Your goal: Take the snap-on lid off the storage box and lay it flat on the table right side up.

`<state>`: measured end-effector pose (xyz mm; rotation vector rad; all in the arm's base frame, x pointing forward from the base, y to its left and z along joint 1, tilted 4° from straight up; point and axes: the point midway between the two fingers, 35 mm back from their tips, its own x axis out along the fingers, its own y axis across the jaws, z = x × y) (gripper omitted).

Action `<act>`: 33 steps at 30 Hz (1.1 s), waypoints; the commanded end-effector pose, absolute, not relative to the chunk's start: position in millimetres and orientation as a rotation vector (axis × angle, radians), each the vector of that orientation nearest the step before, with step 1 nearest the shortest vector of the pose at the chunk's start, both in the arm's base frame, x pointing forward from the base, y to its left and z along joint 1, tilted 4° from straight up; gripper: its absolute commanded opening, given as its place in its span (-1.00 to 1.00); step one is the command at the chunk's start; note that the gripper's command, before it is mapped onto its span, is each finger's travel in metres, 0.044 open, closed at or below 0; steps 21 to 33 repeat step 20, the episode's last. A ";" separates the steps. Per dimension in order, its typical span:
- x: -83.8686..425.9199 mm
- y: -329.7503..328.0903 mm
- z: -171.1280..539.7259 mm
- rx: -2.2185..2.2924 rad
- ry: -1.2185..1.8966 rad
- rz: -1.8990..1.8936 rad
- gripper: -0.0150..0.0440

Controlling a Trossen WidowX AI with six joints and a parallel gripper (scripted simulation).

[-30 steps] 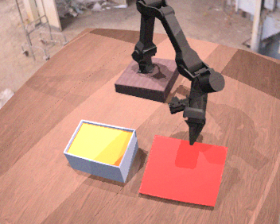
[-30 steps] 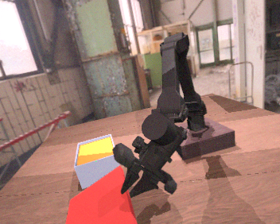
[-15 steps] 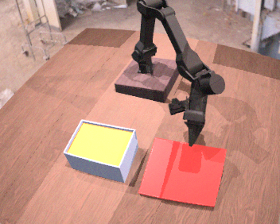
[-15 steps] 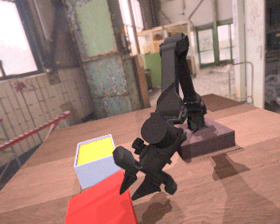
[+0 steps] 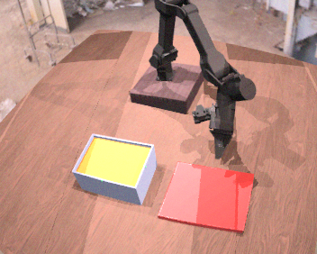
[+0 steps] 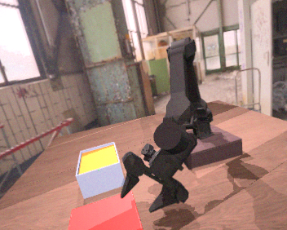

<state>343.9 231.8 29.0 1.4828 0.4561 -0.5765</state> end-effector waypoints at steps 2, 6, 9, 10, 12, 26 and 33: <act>334.3 231.6 28.2 1.482 0.452 -0.579 1.00; 326.2 232.1 27.8 1.482 0.453 -0.580 1.00; 320.2 232.5 27.4 1.482 0.453 -0.580 1.00; 318.1 232.7 27.3 1.482 0.453 -0.580 1.00; 314.1 233.0 27.1 1.482 0.454 -0.580 1.00; 298.0 234.1 26.2 1.482 0.455 -0.581 1.00; 298.0 234.1 26.2 1.482 0.455 -0.581 1.00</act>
